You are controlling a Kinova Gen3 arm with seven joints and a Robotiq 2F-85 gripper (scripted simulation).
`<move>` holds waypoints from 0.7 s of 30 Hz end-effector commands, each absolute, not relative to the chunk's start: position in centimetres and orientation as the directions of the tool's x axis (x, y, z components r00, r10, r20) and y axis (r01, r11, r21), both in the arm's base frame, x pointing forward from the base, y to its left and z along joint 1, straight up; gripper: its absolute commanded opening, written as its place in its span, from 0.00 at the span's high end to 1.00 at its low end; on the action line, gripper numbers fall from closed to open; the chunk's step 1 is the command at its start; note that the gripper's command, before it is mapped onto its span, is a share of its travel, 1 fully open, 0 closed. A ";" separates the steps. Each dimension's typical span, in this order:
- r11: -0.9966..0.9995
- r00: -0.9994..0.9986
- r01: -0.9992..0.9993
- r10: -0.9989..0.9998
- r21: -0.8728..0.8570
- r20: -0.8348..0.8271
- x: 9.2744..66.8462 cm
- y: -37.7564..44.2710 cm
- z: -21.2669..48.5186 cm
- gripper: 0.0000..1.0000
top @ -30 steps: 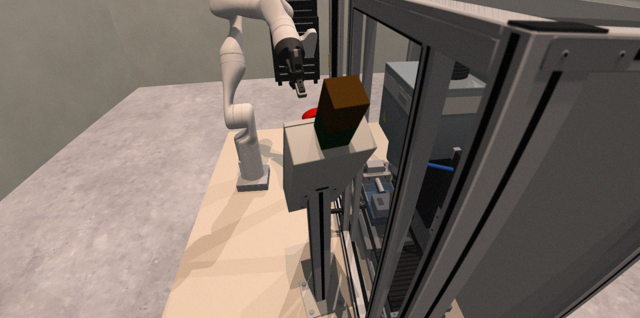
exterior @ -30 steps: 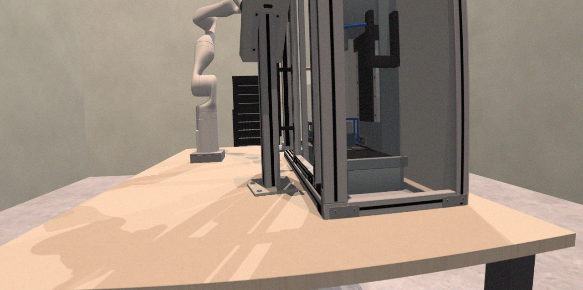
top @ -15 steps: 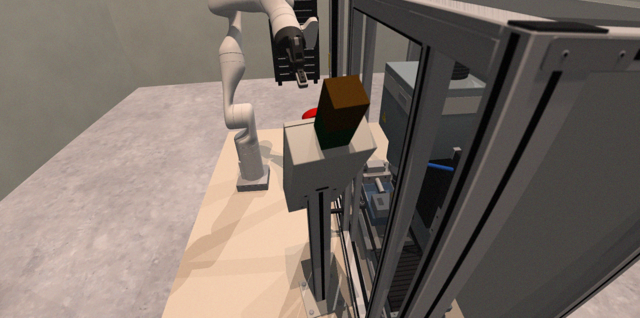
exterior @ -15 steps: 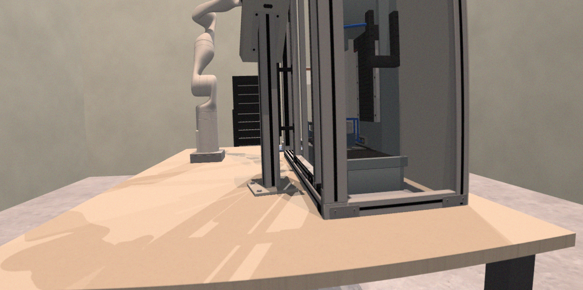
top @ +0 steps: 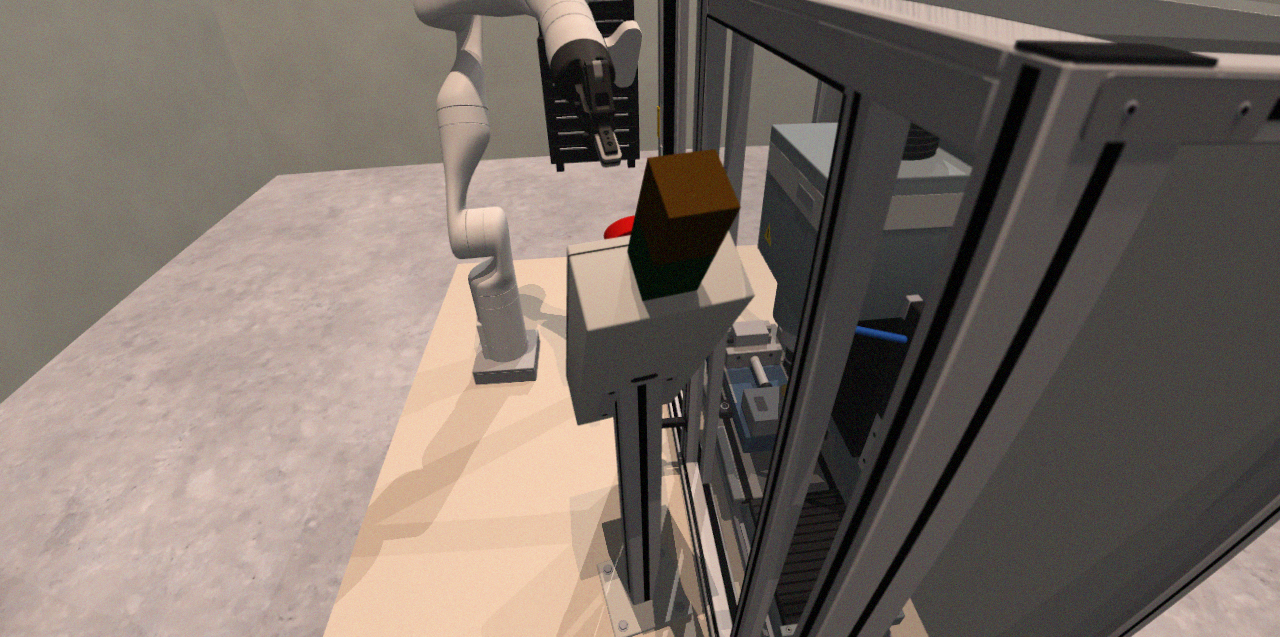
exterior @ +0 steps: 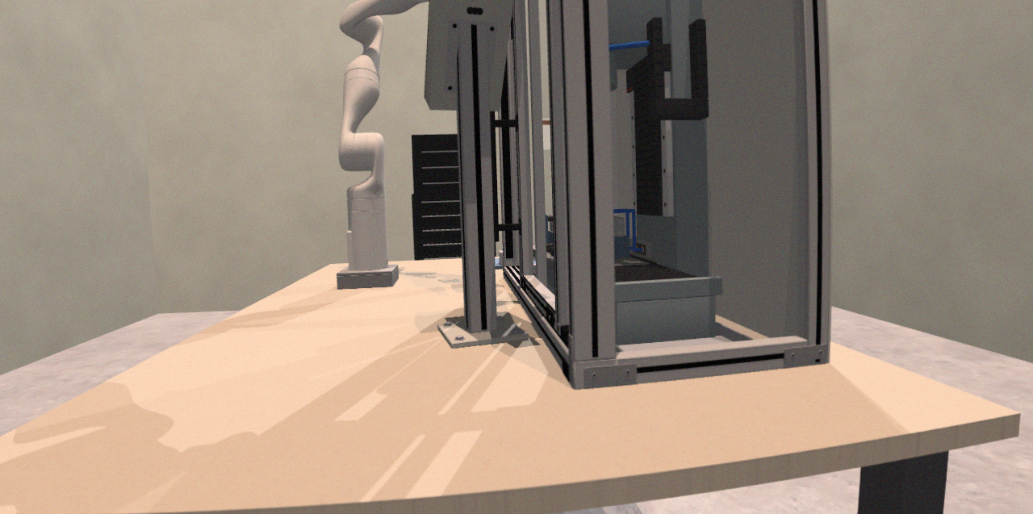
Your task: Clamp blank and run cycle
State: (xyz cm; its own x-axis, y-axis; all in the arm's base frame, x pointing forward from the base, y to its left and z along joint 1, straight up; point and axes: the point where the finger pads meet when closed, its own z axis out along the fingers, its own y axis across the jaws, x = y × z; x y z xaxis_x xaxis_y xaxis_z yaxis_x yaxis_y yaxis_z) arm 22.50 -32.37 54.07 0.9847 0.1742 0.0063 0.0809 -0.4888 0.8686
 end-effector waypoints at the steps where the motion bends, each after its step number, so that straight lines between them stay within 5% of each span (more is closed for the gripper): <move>1: -0.494 0.985 0.082 0.170 0.866 0.004 22.7 -34.1 53.1 0.90; 21: -0.495 0.985 0.084 0.170 0.865 0.002 23.1 -36.9 51.4 0.90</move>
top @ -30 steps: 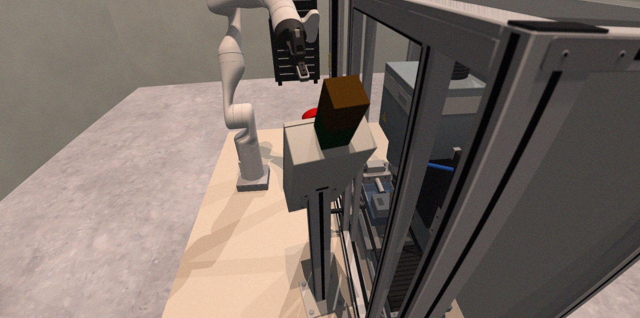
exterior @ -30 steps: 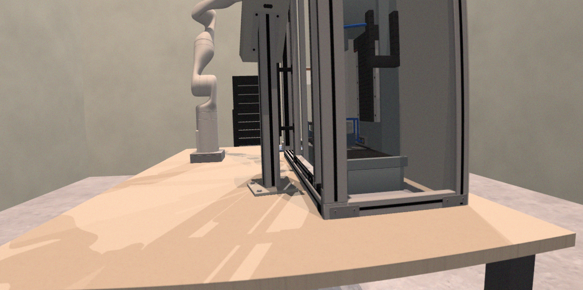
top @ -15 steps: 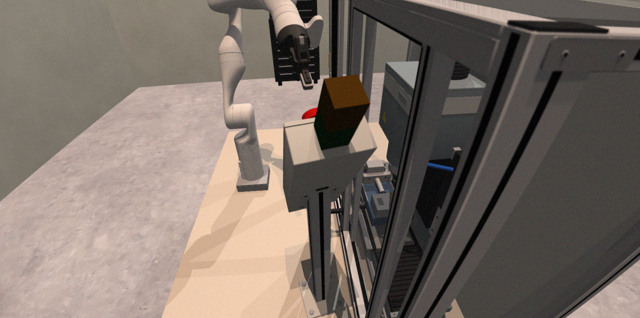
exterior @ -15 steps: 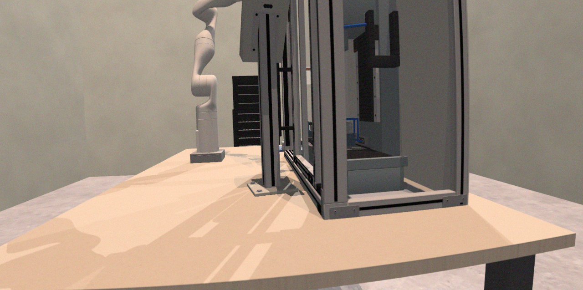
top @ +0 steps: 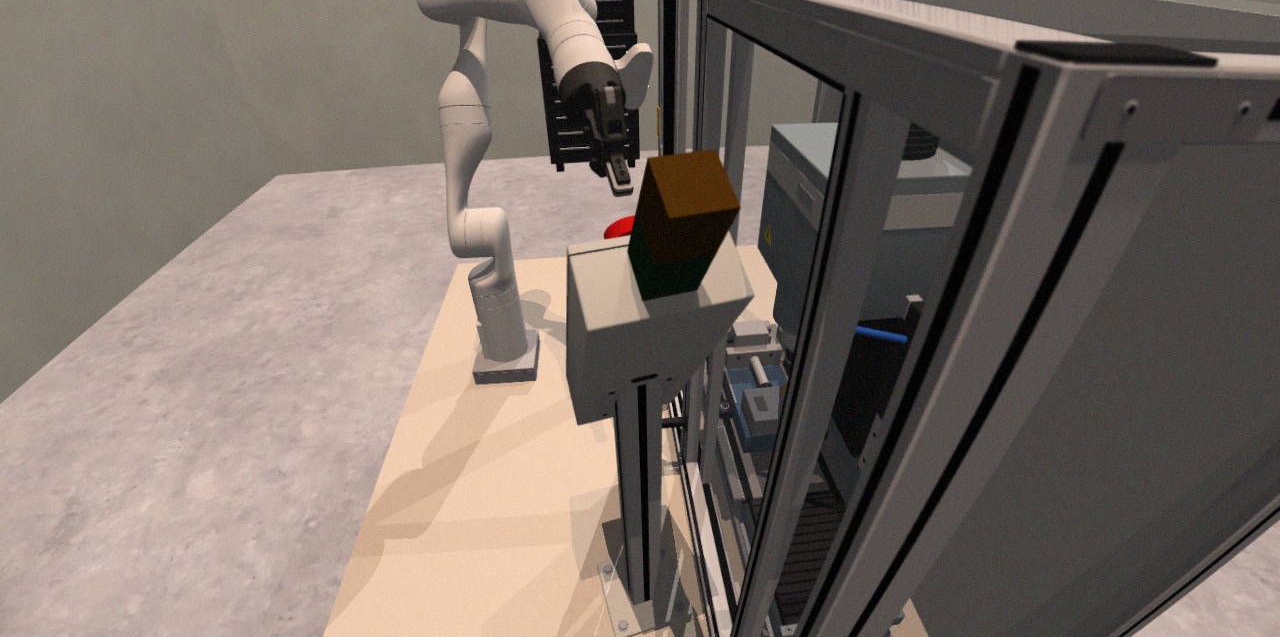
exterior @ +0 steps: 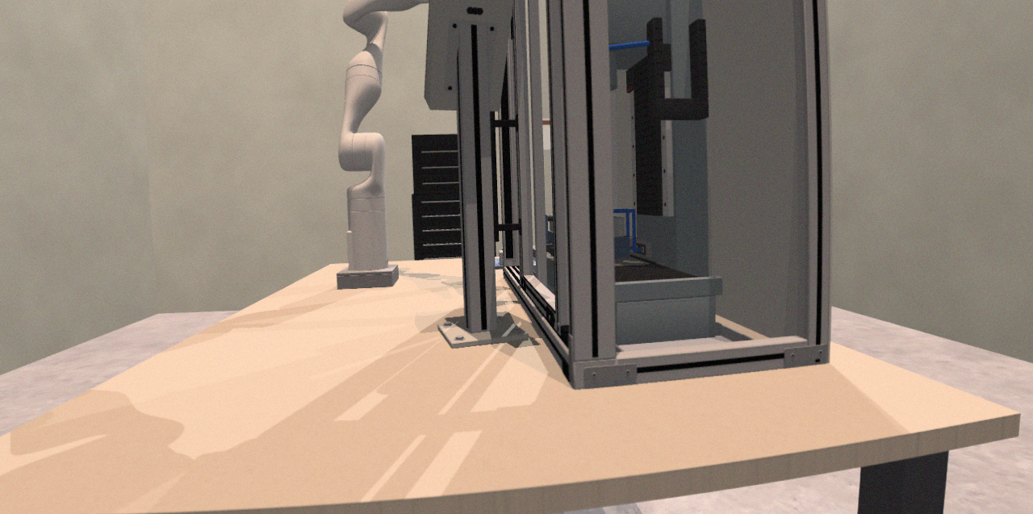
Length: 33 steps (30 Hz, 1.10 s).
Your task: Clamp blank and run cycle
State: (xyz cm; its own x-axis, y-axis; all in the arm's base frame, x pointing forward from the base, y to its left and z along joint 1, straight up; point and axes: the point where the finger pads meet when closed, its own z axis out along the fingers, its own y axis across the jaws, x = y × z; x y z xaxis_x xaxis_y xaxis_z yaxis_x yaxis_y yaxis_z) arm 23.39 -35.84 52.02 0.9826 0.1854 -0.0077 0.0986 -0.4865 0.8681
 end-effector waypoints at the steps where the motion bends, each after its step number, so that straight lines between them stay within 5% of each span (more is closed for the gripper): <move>1: -0.495 0.985 0.084 0.170 0.865 0.002 23.1 -36.9 51.4 0.90; 33: -0.495 0.985 0.084 0.170 0.865 0.002 23.8 -41.5 48.7 0.90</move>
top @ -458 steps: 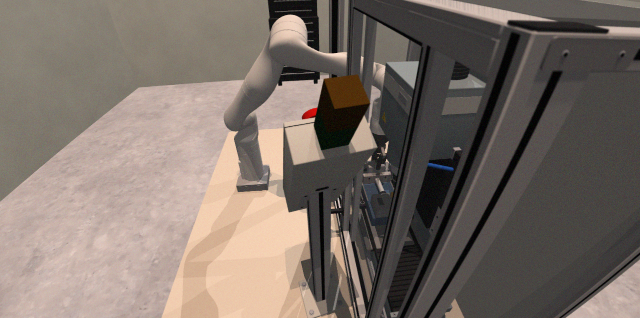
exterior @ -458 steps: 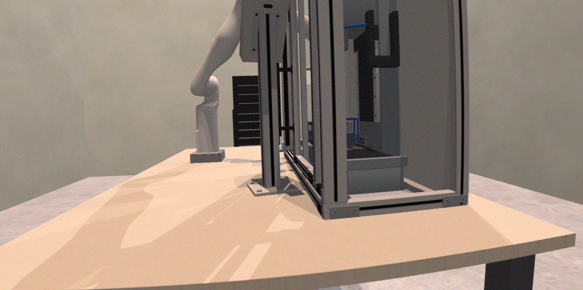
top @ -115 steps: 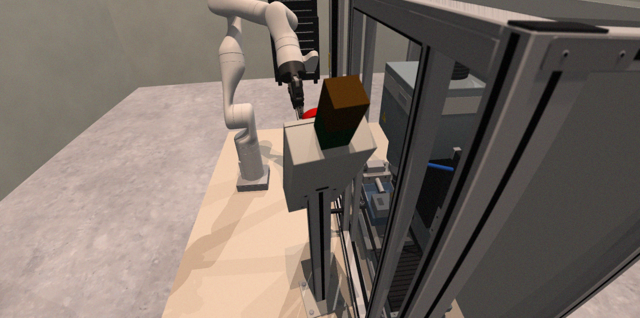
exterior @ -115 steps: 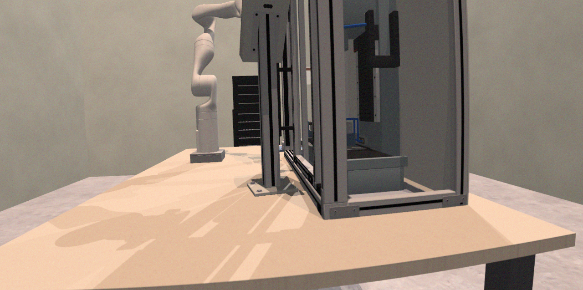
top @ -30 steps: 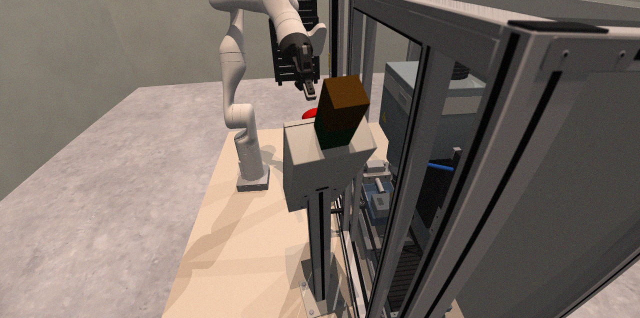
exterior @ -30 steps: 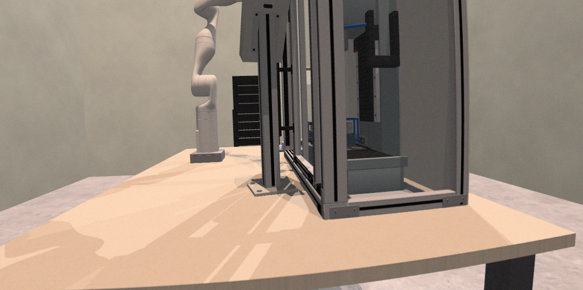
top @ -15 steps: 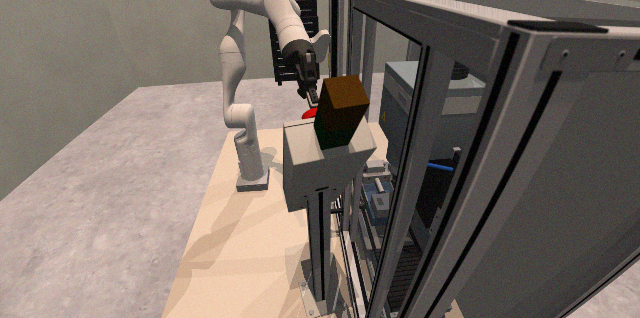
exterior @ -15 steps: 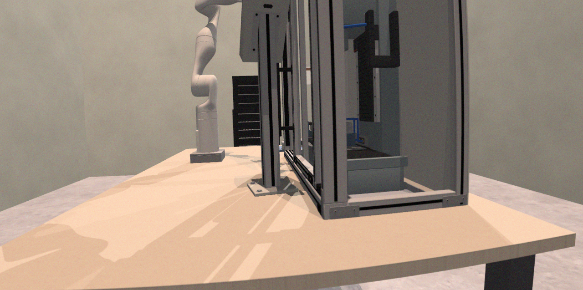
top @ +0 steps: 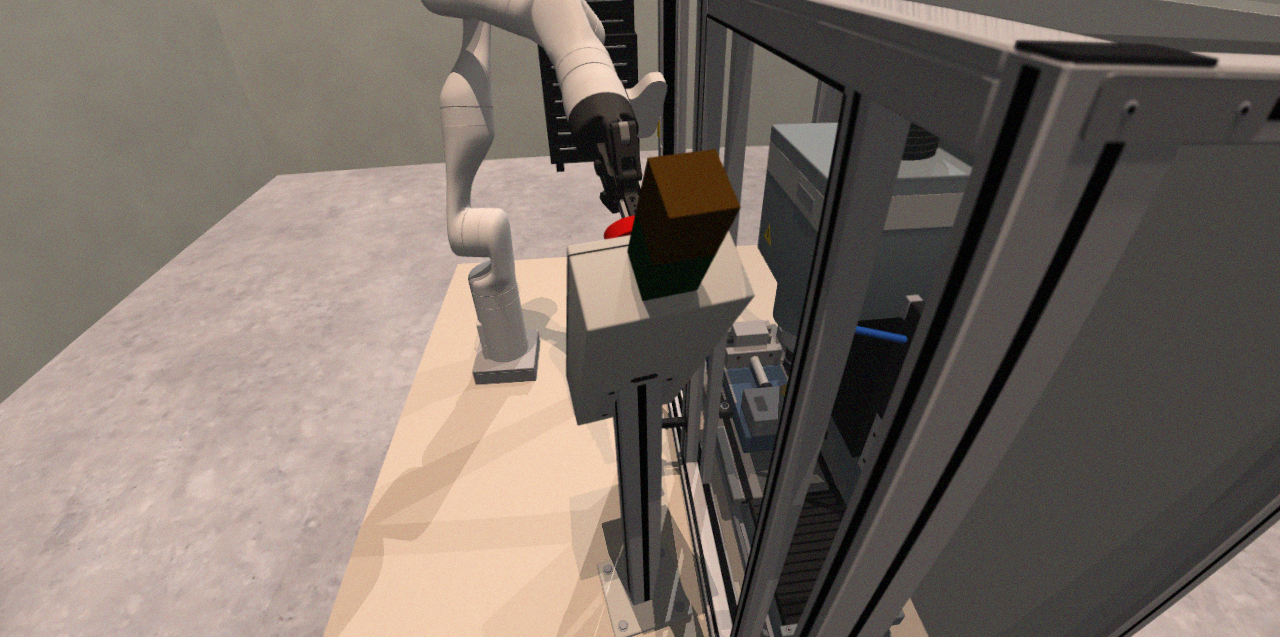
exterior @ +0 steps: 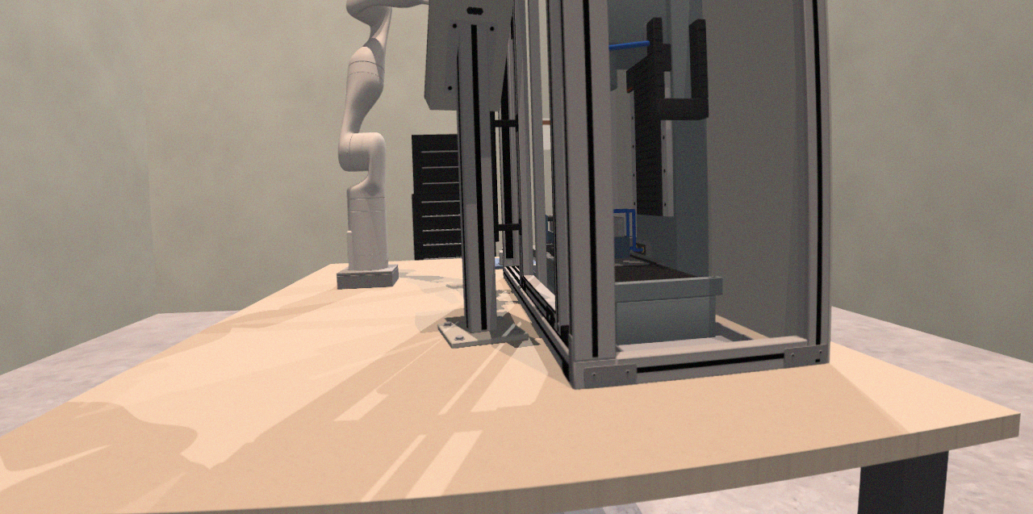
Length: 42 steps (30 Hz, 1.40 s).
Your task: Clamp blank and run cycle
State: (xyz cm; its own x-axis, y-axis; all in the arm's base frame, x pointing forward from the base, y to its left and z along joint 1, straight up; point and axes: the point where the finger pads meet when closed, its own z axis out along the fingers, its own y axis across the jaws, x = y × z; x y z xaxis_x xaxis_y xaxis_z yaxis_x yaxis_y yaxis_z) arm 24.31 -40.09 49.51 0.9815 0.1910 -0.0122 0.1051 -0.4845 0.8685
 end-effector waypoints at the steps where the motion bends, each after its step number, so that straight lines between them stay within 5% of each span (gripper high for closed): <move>1: -0.495 0.985 0.084 0.170 0.865 0.002 23.8 -41.5 48.7 0.90; 42: -0.495 0.985 0.084 0.170 0.865 0.002 23.9 -42.1 48.3 0.90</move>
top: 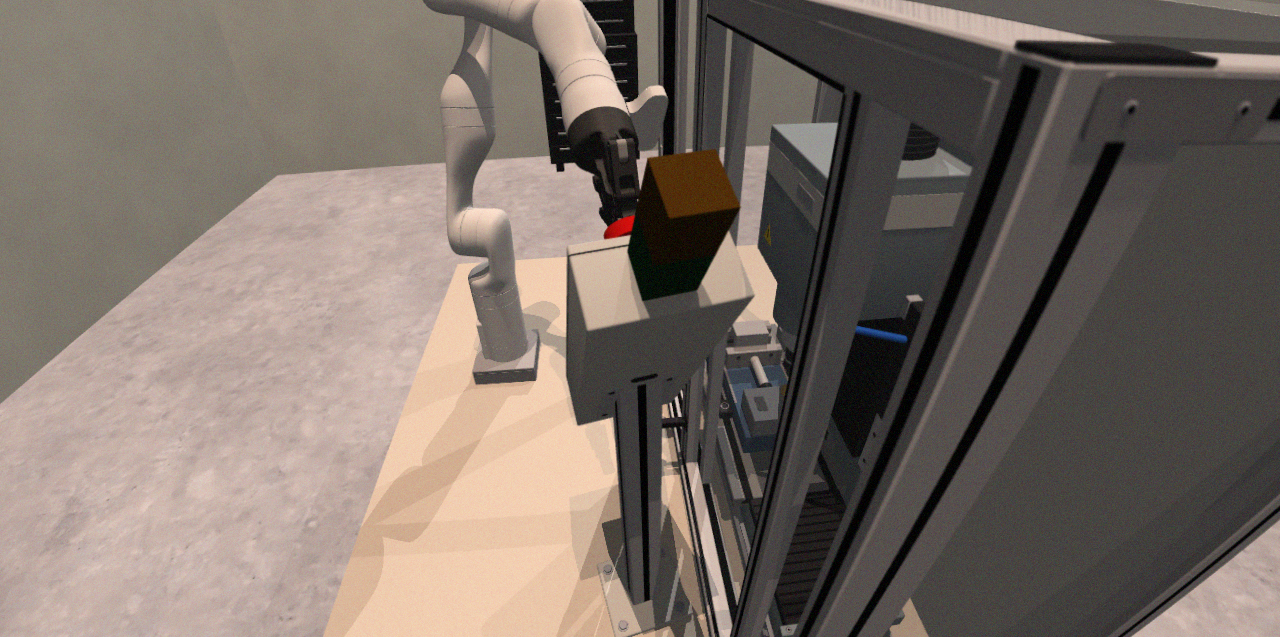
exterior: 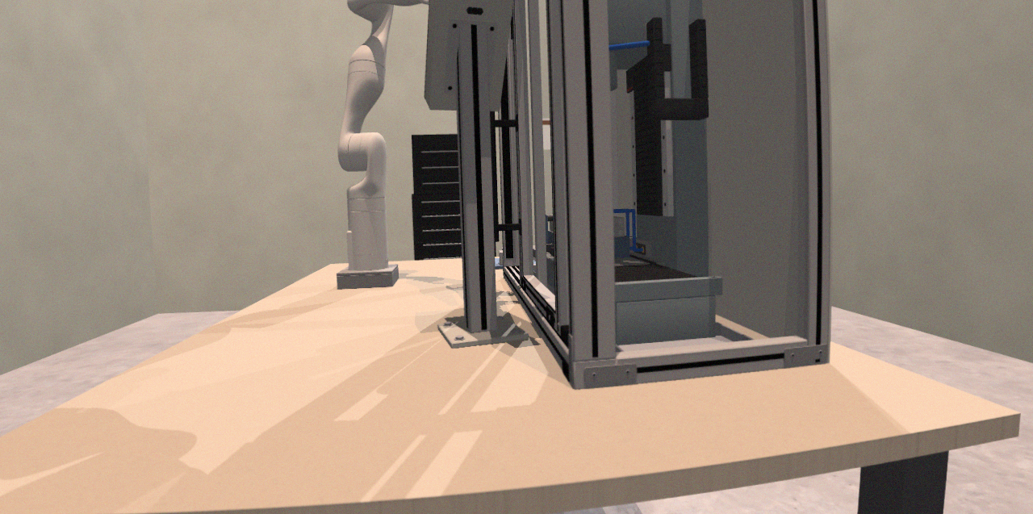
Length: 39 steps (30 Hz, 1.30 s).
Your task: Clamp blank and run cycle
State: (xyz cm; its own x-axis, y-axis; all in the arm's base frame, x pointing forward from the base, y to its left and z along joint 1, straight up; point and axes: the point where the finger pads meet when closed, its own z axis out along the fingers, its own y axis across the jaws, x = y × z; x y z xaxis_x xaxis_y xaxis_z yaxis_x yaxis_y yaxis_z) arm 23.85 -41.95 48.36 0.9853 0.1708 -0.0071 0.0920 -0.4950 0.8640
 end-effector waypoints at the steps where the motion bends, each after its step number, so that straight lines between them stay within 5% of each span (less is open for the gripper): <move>1: -0.495 0.985 0.084 0.170 0.865 0.002 23.9 -42.1 48.3 0.90; 39: -0.494 0.985 0.089 0.170 0.865 -0.004 24.0 -43.1 47.7 0.90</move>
